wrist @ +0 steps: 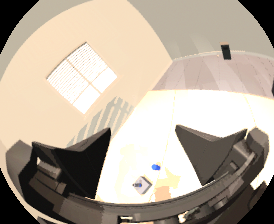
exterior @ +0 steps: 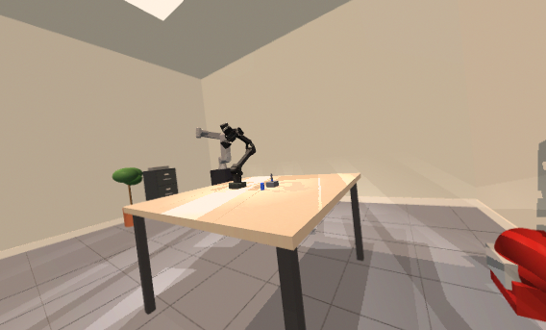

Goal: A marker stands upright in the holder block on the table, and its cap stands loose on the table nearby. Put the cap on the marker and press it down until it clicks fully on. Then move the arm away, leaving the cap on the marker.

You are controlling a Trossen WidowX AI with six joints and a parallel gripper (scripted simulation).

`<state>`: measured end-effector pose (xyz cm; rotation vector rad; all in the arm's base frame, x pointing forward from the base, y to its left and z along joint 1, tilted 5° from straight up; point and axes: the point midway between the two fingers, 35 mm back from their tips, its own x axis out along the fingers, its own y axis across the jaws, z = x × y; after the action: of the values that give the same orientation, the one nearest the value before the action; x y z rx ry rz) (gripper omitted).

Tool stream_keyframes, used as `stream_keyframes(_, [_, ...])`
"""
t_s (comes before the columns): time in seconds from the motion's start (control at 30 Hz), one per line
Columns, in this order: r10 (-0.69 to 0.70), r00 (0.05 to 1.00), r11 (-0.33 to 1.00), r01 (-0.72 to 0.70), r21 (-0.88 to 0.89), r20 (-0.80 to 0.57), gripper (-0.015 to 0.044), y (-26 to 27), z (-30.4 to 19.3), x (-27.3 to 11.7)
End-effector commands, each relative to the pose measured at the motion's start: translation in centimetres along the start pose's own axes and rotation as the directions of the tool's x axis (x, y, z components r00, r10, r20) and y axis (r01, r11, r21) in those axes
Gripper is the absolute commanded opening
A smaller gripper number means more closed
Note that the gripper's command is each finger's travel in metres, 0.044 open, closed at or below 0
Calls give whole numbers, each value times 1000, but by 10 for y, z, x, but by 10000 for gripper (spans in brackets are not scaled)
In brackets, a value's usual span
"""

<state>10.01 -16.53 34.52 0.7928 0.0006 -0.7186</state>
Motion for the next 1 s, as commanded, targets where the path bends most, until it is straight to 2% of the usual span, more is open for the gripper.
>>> stream_keyframes(0.0, [0, 1000, 1000, 0, -2, -6, 374, -1, 0, 1])
stream_keyframes(0.17, [-8, 983, 998, -4, -68, -183, 244, -11, -14, 34])
stream_keyframes(0.4, [-82, 874, 963, -55, -265, -479, 244, -20, -55, 90])
stream_keyframes(0.63, [-246, 660, 822, -246, -514, -710, 244, -17, -122, 138])
stream_keyframes(0.8, [-406, 467, 625, -486, -612, -786, 244, -12, -182, 158])
stream_keyframes(0.97, [-566, 318, 394, -706, -588, -760, 244, -6, -236, 164])
